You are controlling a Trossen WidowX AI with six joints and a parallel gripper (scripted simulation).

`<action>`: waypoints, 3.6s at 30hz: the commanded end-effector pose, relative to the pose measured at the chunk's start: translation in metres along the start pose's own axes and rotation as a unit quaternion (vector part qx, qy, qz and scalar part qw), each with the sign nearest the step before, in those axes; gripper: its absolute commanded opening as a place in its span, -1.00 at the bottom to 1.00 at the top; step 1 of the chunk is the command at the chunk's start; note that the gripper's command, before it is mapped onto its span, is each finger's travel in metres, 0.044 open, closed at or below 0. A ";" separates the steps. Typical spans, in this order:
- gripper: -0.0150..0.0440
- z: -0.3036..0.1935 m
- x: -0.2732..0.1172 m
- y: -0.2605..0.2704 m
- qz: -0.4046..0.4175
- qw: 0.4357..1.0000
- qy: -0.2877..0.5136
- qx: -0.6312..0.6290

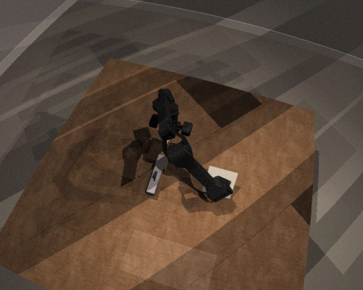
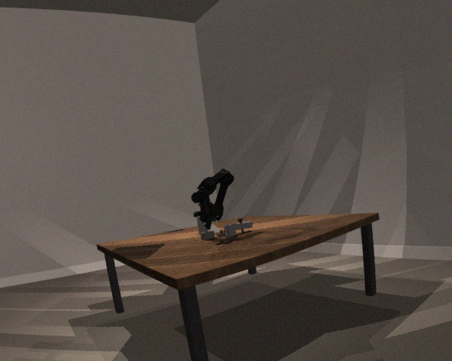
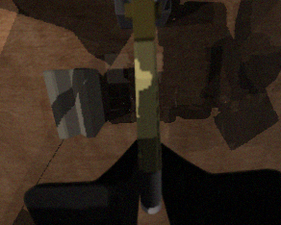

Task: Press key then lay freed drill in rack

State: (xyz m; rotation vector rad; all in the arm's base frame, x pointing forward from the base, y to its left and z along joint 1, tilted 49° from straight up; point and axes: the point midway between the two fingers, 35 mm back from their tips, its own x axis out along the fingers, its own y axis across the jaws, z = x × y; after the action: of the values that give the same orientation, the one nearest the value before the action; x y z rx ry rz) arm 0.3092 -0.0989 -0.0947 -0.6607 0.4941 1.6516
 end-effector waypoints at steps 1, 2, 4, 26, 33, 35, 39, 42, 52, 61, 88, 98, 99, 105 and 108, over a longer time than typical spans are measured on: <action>-0.49 -0.002 0.000 0.007 -0.001 1.000 0.002 0.000; -0.49 -0.002 0.001 0.009 -0.001 1.000 0.002 0.000; -0.49 -0.003 0.002 0.013 -0.001 1.000 0.002 0.000; -0.49 -0.010 0.009 0.050 0.000 1.000 0.003 0.001; -0.49 -0.014 0.009 0.063 0.000 1.000 0.003 0.001; -0.49 -0.015 0.008 0.066 0.000 1.000 0.003 0.001; -0.49 -0.018 0.007 0.072 0.000 1.000 0.003 0.001; -0.49 -0.018 0.008 0.073 0.000 1.000 0.003 0.001; -0.49 -0.018 0.032 0.072 0.000 1.000 0.003 0.001; -0.49 -0.018 0.038 0.073 0.000 1.000 0.003 0.001; 0.31 -0.019 0.057 0.072 0.000 1.000 0.004 0.000; 1.00 -0.019 0.043 0.072 0.000 1.000 0.004 0.001; 1.00 -0.018 0.037 0.073 0.000 1.000 0.003 0.001; 1.00 -0.017 0.013 0.073 0.000 1.000 0.003 0.001; 1.00 -0.018 0.000 0.073 0.000 1.000 0.004 0.001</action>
State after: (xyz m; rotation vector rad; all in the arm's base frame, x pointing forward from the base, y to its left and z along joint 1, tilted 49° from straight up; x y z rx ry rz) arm 0.2387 -0.1126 -0.1189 -0.6573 0.4990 1.6496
